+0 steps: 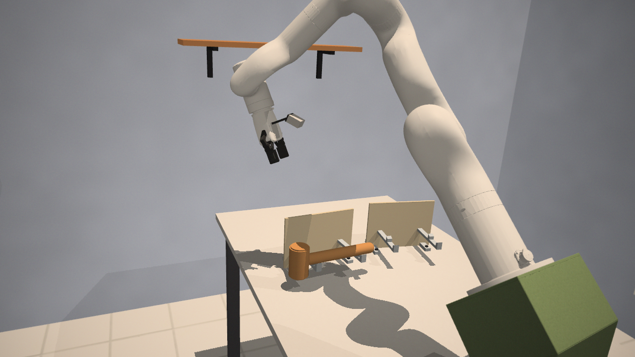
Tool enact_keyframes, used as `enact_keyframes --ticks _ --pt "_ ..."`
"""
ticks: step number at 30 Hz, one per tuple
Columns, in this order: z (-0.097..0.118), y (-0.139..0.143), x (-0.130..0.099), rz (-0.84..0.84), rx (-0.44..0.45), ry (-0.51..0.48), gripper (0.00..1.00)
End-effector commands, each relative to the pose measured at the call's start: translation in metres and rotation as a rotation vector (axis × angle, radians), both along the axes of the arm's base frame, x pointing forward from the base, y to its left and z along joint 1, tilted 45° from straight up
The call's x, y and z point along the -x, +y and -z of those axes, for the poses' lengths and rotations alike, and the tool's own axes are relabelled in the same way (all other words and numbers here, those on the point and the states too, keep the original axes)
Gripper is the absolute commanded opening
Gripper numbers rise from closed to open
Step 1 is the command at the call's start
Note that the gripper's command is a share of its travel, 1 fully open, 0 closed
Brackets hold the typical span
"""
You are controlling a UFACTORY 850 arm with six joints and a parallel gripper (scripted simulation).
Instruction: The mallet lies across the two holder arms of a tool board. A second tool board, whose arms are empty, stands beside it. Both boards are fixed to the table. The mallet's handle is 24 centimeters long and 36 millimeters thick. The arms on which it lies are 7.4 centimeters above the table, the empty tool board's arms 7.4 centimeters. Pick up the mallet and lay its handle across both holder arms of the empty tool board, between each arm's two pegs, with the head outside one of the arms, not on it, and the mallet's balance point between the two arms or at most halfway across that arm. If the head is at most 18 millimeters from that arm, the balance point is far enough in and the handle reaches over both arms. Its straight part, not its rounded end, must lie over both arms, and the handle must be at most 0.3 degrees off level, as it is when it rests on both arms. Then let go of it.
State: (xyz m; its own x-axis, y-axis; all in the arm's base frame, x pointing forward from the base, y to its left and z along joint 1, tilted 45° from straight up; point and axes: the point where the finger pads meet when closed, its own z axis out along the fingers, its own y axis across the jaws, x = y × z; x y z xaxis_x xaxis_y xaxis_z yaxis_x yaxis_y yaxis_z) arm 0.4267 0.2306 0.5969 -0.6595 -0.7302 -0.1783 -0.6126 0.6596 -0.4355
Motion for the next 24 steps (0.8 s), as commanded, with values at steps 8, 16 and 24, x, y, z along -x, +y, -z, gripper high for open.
enact_keyframes --ticks 8,16,24 --pt "-0.001 0.0 0.0 0.0 -0.001 -0.001 1.0" --pt "-0.001 0.0 0.0 0.0 -0.001 -0.001 1.0" --pt "0.013 -0.018 -0.022 -0.005 0.049 -0.085 1.0"
